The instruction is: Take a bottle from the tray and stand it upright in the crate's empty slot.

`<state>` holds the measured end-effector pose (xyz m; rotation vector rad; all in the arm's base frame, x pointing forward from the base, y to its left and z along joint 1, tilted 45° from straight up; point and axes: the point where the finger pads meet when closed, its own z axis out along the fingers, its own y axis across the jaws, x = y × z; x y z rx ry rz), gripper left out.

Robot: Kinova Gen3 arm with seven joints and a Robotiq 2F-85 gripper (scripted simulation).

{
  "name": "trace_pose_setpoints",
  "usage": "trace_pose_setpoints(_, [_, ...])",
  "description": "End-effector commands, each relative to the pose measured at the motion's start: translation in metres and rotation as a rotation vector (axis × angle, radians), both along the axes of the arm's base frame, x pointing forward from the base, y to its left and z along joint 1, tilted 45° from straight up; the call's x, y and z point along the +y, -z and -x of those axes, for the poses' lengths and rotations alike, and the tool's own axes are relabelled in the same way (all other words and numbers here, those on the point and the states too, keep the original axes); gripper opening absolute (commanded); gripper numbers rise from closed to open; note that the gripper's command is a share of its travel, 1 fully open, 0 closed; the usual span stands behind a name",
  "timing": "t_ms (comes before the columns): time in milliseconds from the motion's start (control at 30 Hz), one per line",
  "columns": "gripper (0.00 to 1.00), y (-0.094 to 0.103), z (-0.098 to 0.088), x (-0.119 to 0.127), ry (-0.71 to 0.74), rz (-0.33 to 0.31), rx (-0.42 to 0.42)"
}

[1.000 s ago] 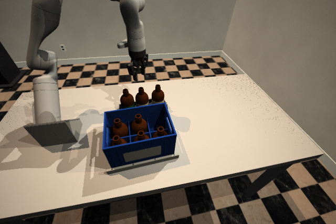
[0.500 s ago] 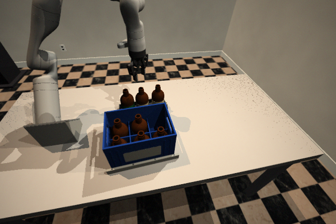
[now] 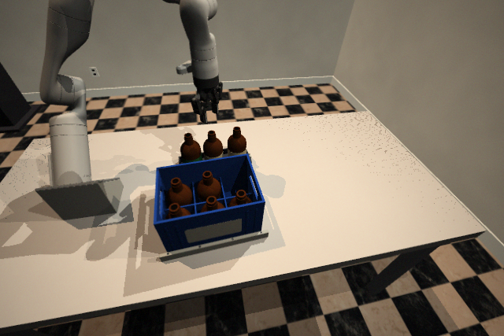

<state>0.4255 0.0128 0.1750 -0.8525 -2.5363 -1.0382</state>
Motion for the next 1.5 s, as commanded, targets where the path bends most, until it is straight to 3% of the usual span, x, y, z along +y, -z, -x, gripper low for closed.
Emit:
trace_pose_setpoints(0, [0.64,0.001,0.000,0.001,-0.001,-0.001,0.001])
trace_pose_setpoints(1467, [0.64,0.029,0.001,0.029,-0.001,-0.001,0.001])
